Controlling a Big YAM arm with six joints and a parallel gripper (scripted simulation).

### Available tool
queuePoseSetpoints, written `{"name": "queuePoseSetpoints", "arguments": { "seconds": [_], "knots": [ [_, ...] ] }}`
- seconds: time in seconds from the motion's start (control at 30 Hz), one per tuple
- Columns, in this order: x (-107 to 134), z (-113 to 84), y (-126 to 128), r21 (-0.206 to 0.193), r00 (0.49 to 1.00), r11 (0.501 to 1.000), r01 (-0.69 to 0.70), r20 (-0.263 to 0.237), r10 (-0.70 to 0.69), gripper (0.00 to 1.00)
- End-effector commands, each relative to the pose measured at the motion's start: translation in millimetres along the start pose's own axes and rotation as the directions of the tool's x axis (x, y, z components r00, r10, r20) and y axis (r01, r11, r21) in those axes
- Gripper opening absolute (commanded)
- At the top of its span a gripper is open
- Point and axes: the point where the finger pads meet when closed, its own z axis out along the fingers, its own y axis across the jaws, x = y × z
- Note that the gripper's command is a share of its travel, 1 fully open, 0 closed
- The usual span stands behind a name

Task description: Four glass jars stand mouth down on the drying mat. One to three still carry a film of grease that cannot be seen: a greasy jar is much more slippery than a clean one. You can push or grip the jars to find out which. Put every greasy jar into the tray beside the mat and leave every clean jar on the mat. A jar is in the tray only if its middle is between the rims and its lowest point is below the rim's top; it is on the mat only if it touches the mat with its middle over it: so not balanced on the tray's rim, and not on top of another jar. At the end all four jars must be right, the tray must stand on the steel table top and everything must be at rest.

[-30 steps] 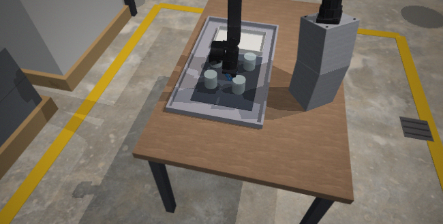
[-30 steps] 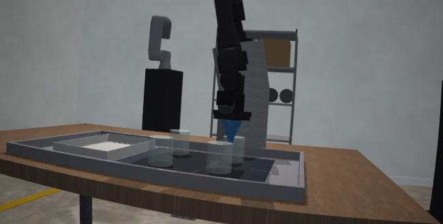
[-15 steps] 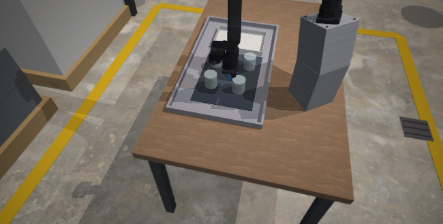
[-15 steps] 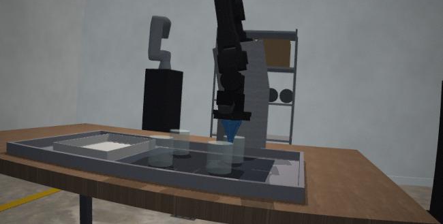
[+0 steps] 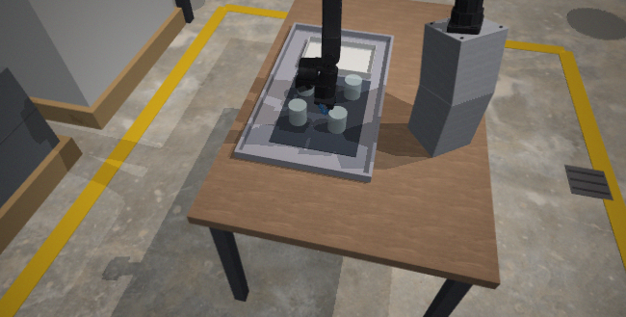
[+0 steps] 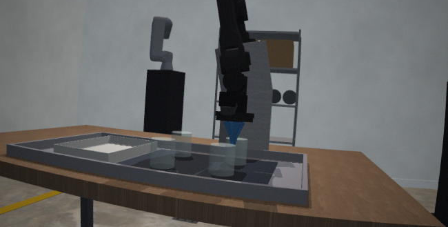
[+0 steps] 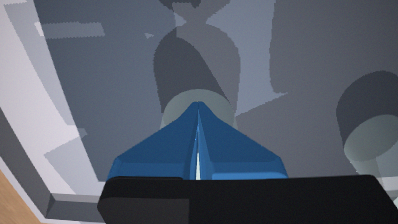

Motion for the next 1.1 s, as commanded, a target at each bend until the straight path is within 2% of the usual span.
{"name": "queuePoseSetpoints", "arguments": {
  "seconds": [0.0,1.07],
  "knots": [
    [29.6,3.6,-2.1,0.008,0.999,1.0,0.006,-0.048,-0.006,0.0],
    [33.4,3.4,-2.2,0.008,0.999,1.0,0.006,-0.048,-0.006,0.0]
  ]
}}
